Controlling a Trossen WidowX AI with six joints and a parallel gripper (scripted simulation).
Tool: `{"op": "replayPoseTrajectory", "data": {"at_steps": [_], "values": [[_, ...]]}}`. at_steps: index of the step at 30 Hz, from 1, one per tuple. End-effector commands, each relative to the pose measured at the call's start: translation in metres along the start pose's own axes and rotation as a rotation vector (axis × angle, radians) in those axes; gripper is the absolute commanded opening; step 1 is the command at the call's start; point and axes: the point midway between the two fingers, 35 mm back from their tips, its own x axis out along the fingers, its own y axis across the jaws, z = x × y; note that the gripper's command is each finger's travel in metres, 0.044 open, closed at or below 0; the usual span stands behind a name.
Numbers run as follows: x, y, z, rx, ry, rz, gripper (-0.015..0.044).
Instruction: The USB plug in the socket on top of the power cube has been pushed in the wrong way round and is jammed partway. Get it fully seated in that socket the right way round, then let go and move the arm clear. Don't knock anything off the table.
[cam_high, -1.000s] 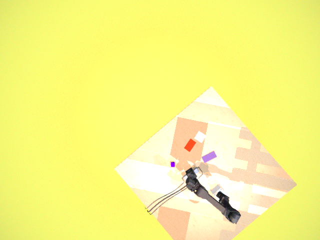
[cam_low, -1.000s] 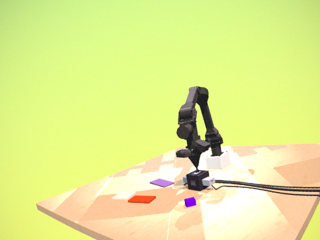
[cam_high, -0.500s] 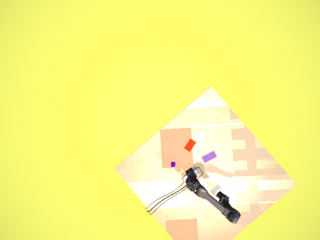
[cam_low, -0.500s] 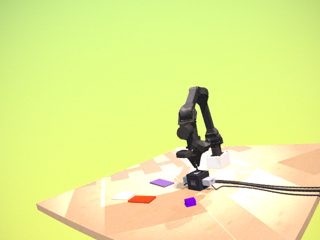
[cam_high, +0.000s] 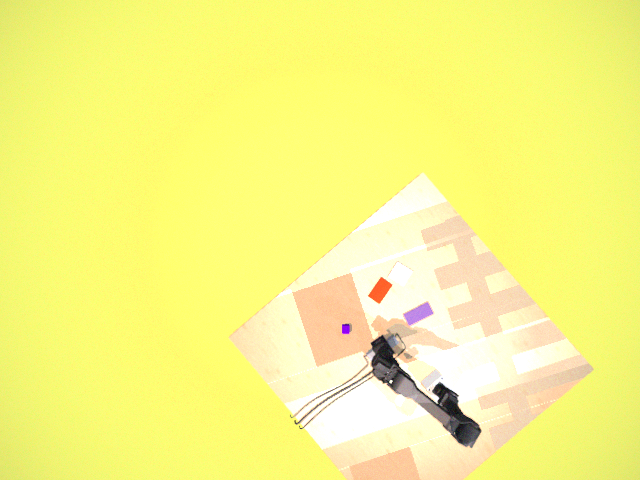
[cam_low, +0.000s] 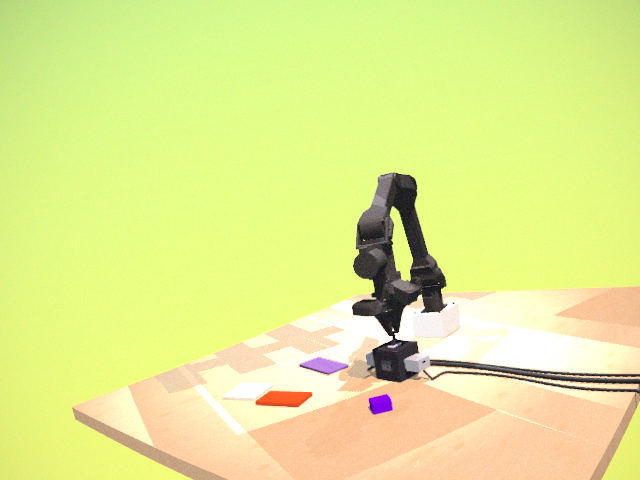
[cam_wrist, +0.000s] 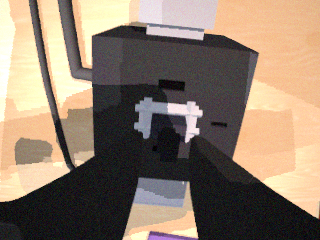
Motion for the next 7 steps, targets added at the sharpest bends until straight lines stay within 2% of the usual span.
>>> {"op": "replayPoseTrajectory", "data": {"at_steps": [1, 7], "values": [[-0.0043, -0.0002, 0.0001, 0.0, -0.001, -0.002, 0.0095], [-0.0103, -0.0002, 0.0, 0.0, -0.001, -0.002, 0.0095]]}}
